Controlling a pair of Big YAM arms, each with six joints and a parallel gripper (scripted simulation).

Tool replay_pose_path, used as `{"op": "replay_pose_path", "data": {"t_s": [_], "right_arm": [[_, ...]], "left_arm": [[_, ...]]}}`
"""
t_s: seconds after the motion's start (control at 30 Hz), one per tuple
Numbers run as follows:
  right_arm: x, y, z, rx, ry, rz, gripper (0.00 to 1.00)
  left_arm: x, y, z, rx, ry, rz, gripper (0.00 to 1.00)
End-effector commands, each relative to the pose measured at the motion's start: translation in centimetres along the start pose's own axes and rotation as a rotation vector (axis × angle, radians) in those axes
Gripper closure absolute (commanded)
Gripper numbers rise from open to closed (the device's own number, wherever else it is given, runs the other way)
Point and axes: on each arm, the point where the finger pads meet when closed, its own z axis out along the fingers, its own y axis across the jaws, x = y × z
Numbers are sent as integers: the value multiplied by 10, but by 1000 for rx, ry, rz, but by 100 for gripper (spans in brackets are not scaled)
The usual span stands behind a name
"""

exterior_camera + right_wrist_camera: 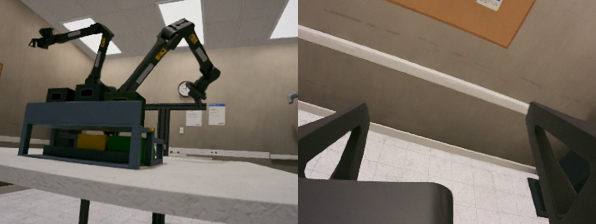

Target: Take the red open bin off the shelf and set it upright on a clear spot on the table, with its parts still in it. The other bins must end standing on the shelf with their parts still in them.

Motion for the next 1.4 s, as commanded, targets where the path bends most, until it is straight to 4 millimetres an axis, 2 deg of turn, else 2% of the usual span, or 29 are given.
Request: {"op": "replay_pose_path", "data": {"t_s": [0.0,0.83,0.87,1.0,1.1,1.23,1.37], "right_arm": [[-39,-2,-6,5,-56,-19,0],[-39,-2,-6,5,-56,-19,0],[-39,-2,-6,5,-56,-19,0],[-39,-2,-6,5,-56,-19,0],[-39,-2,-6,5,-56,-19,0],[-39,-2,-6,5,-56,-19,0],[-39,-2,-6,5,-56,-19,0]], "left_arm": [[-14,0,-13,-31,-18,16,100],[-17,3,-7,-36,-21,25,100],[-17,7,-9,-39,-22,21,100],[-17,2,-4,-34,-19,24,100],[-12,7,0,-30,-17,8,100],[-6,4,9,-14,-9,1,100],[-9,7,7,-23,-14,2,100]]}}
